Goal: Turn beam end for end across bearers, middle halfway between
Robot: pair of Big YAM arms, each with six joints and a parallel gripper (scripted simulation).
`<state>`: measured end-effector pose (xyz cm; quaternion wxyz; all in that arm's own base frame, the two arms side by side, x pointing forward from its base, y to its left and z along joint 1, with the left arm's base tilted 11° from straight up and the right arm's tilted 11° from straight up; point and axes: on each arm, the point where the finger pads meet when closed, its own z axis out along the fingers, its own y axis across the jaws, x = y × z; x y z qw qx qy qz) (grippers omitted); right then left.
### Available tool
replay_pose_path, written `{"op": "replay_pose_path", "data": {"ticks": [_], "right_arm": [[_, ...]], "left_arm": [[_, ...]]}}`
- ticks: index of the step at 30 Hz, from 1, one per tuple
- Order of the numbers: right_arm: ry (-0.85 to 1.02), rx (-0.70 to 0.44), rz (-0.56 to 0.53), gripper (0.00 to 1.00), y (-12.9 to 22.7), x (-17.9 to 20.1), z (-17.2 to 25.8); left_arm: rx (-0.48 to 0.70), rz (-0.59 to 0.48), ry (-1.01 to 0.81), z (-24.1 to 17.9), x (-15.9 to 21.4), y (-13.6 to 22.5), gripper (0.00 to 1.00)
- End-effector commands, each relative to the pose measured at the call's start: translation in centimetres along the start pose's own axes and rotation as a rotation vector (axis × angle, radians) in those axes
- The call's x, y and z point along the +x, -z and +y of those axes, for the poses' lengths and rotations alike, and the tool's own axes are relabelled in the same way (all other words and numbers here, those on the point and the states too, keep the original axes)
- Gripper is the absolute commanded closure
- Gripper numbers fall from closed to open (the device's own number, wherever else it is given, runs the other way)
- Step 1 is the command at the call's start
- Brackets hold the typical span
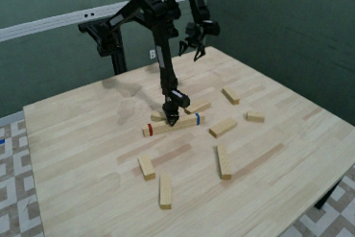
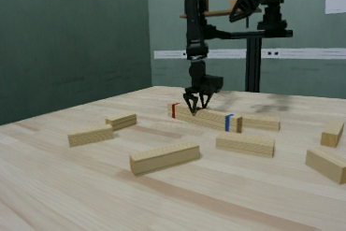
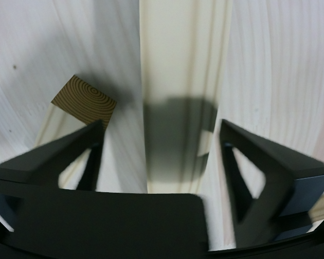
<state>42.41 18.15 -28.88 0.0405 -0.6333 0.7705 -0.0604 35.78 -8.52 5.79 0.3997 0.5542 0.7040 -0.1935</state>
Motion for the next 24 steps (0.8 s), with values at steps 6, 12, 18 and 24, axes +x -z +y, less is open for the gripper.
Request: {"op": "replay_pose_path", "data": {"ticks": [6, 12, 18, 24], "right_arm": [[-0.001, 0.031, -0.02, 0.0, 5.9, -1.2, -1.2], [0.0, 0.02, -0.199, 0.0, 10.5, 2.6, -2.8], [-0.024, 0.016, -0.424, 0.0, 14.5, 5.5, -2.4], [-0.047, 0.058, -0.685, 0.0, 19.7, 8.3, -1.3]], "left_arm": [[-0.023, -0.009, -0.019, 1.2, -0.8, 0.3, 0.0], [-0.023, -0.009, -0.019, 1.2, -0.8, 0.3, 0.0], [-0.018, -0.009, -0.036, 1.9, -1.0, -0.4, 0.23], [0.038, 0.122, -0.11, 3.7, 1.2, -5.6, 0.37]]}}
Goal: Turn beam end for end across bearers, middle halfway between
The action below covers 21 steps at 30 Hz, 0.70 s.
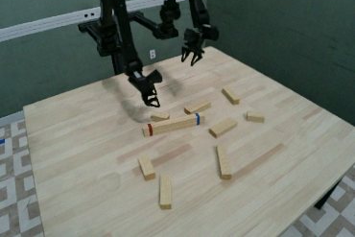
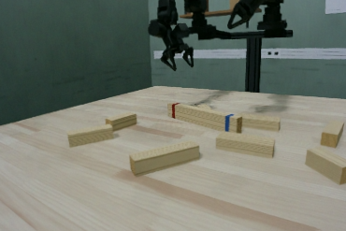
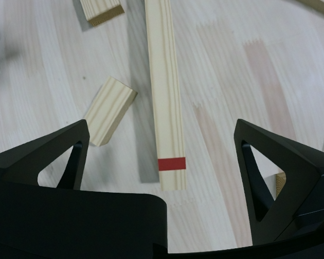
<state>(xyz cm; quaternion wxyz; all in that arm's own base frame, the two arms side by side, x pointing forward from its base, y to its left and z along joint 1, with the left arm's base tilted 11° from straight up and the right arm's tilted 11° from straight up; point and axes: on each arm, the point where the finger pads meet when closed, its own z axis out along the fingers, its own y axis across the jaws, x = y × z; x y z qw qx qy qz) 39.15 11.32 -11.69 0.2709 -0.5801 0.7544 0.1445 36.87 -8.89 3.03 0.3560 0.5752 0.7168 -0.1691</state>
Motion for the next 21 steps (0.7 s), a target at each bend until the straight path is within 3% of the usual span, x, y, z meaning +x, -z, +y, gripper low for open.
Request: {"op": "replay_pose_path", "data": {"ticks": [1, 6, 8, 17, 21], "right_arm": [[0.08, 0.056, -0.1, 0.0, 3.2, -1.1, -0.5], [0.084, 0.086, -0.236, 0.0, 6.4, -1.6, 0.5], [0.084, 0.086, -0.236, 0.0, 6.4, -1.6, 0.5], [0.07, 0.087, -0.297, 0.0, 7.5, -2.1, 1.2], [0.075, 0.086, -0.298, 0.0, 7.4, -2.3, 1.2]], "left_arm": [[0.019, 0.056, -0.108, 3.8, -0.4, -4.6, 0.37], [0.078, 0.288, -0.214, 4.9, 3.2, -13.4, 0.37], [0.078, 0.288, -0.214, 4.9, 3.2, -13.4, 0.37], [0.139, 0.61, -0.401, 2.8, 9.4, -25.0, 0.37], [0.15, 0.69, -0.467, 1.8, 11.0, -27.7, 0.37]]}}
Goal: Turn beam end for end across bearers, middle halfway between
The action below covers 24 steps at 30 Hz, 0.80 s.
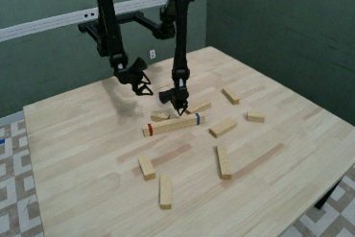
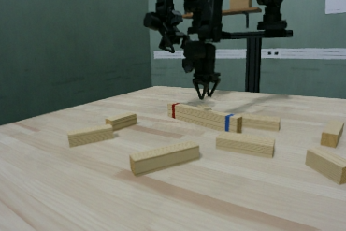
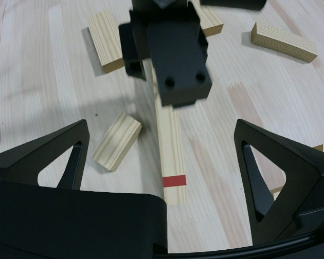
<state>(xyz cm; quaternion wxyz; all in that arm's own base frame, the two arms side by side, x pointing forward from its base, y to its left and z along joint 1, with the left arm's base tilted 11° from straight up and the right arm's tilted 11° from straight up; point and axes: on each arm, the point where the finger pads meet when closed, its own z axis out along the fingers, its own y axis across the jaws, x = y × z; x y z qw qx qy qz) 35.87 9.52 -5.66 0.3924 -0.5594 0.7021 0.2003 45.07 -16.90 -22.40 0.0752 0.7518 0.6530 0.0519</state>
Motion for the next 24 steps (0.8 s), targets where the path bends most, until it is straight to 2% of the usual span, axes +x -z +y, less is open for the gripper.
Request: {"op": "replay_pose_path", "data": {"ticks": [1, 10, 15, 19, 22, 24], "right_arm": [[0.044, 0.028, -0.016, 0.0, 0.5, -1.0, -0.9], [0.028, 0.014, -0.009, 0.0, 0.2, -0.5, -0.6], [0.028, 0.014, -0.009, 0.0, 0.2, -0.5, -0.6], [0.028, 0.014, -0.009, 0.0, 0.2, -0.5, -0.6], [0.028, 0.014, -0.009, 0.0, 0.2, -0.5, -0.6], [0.028, 0.014, -0.009, 0.0, 0.2, -0.5, -0.6]], "left_arm": [[-0.024, 0.031, -0.086, 1.0, -1.9, -2.2, 0.37], [-0.008, 0.059, -0.111, 0.4, -2.5, -3.7, 0.37], [-0.004, 0.06, -0.11, 0.4, -1.6, -6.8, 0.37], [0.003, 0.059, -0.114, -1.2, -2.1, -8.3, 0.37], [0.004, 0.058, -0.12, -0.9, -2.5, -8.3, 0.39], [0.005, 0.06, -0.119, 0.4, -2.2, -8.5, 0.37]]}}
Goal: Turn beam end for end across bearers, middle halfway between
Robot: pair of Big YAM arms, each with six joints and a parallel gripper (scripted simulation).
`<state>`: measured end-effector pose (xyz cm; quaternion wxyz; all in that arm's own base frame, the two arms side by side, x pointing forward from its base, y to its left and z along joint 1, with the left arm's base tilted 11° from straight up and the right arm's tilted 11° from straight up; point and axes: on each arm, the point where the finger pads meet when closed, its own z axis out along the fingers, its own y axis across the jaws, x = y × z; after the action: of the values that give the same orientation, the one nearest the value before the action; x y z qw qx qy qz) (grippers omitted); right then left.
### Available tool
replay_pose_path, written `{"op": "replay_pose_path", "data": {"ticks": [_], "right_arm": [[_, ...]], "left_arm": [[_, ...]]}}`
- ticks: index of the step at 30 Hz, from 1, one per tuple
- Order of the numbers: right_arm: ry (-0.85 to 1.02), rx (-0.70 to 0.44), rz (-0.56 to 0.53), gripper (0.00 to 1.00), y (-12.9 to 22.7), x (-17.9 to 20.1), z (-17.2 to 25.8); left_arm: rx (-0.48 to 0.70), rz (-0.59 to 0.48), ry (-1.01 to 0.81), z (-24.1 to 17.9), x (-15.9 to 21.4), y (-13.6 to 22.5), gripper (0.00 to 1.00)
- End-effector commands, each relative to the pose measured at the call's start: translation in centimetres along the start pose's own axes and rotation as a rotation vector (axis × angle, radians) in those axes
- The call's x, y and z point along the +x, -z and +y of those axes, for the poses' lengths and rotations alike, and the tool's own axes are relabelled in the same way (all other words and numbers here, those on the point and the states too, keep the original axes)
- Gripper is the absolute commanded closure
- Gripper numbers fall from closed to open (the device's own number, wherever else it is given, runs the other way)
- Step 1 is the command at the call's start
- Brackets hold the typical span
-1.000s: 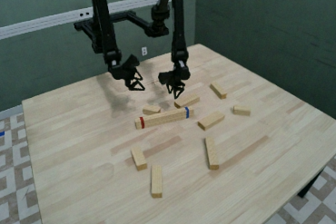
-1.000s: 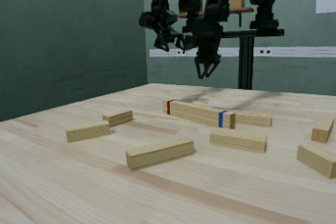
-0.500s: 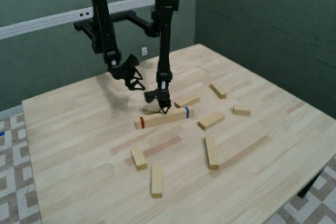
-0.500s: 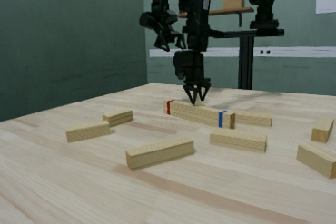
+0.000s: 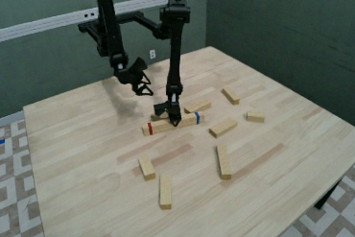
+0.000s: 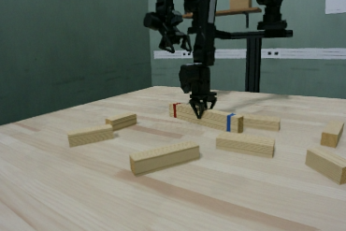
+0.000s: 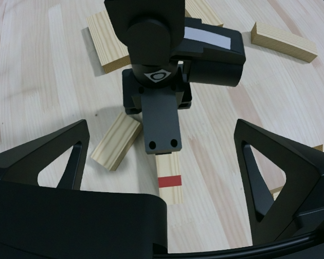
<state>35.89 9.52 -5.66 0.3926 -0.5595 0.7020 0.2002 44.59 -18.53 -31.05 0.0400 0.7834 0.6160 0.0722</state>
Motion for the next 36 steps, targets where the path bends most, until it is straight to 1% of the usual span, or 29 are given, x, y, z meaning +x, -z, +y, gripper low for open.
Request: {"op": "replay_pose_path", "data": {"ticks": [1, 4, 6, 8, 11, 18, 29, 33, 36], "right_arm": [[0.028, 0.014, -0.009, 0.0, 0.2, -0.5, -0.6], [0.028, 0.014, -0.009, 0.0, 0.2, -0.5, -0.6], [0.028, 0.014, -0.009, 0.0, 0.2, -0.5, -0.6], [0.028, 0.014, -0.009, 0.0, 0.2, -0.5, -0.6], [0.028, 0.014, -0.009, 0.0, 0.2, -0.5, -0.6], [0.028, 0.014, -0.009, 0.0, 0.2, -0.5, -0.6], [0.028, 0.014, -0.009, 0.0, 0.2, -0.5, -0.6], [0.028, 0.014, -0.009, 0.0, 0.2, -0.5, -0.6], [0.028, 0.014, -0.009, 0.0, 0.2, -0.5, -0.6]], "left_arm": [[-0.019, -0.006, -0.012, 2.9, -0.4, -0.1, 0.37], [-0.033, -0.008, -0.009, 3.9, -0.3, 0.1, 0.37], [-0.047, -0.011, -0.011, 3.7, -0.5, 0.6, 0.41], [-0.061, -0.014, -0.009, 3.9, -0.5, 1.2, 0.41], [-0.047, -0.011, -0.01, 3.1, -0.4, 0.6, 0.41], [-0.046, -0.011, -0.01, 3.1, -0.4, 0.6, 0.41], [-0.037, -0.009, -0.006, 2.9, -0.6, 0.3, 0.65], [-0.037, -0.009, -0.006, 2.9, -0.6, 0.3, 0.67], [-0.052, -0.014, -0.006, 3.5, -0.9, 2.0, 0.67]]}}
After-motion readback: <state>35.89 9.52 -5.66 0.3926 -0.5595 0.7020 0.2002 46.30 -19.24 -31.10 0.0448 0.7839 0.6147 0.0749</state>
